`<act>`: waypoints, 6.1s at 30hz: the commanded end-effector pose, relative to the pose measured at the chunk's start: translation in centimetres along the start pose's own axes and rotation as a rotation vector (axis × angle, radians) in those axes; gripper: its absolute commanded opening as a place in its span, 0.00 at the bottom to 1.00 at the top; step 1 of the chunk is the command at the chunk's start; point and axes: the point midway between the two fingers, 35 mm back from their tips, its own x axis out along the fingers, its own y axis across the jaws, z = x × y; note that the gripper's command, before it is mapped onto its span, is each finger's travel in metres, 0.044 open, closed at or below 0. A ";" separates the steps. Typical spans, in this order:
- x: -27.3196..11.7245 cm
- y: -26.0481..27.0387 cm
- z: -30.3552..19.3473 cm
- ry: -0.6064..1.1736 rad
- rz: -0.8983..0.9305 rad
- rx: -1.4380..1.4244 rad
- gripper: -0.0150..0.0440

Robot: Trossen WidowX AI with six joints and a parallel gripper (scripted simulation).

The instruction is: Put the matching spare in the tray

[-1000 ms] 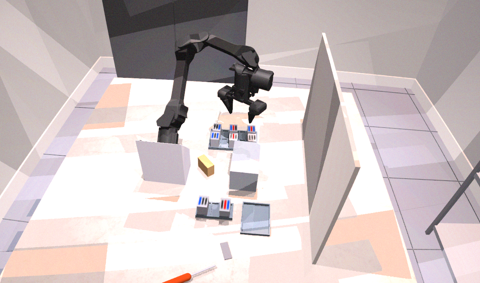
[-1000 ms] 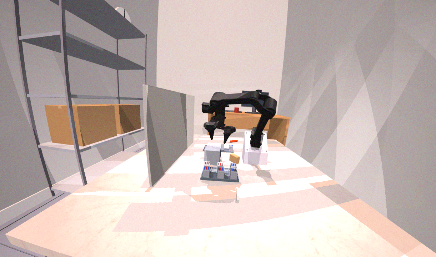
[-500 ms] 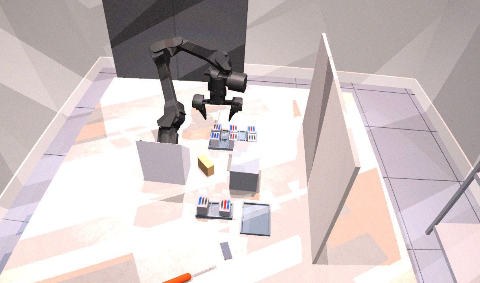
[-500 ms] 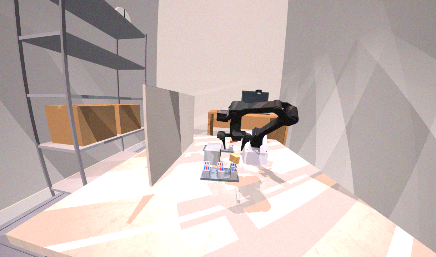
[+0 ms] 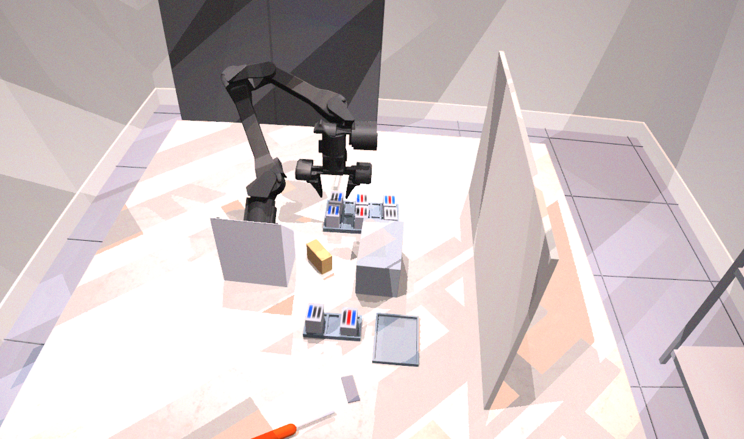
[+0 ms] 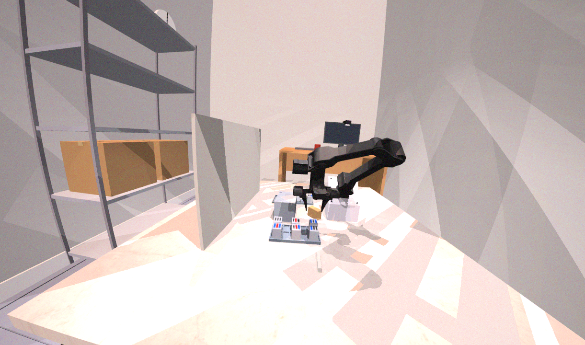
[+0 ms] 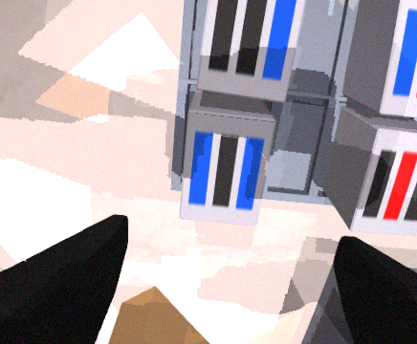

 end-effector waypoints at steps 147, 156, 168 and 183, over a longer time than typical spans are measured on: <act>-8.5 -4.2 -2.5 0.016 0.008 0.010 0.25; -9.3 -6.5 -5.4 0.049 0.034 0.019 0.25; -10.2 -9.5 -9.6 0.061 0.050 0.069 0.25; -10.8 -13.5 -15.5 0.051 0.038 0.053 0.25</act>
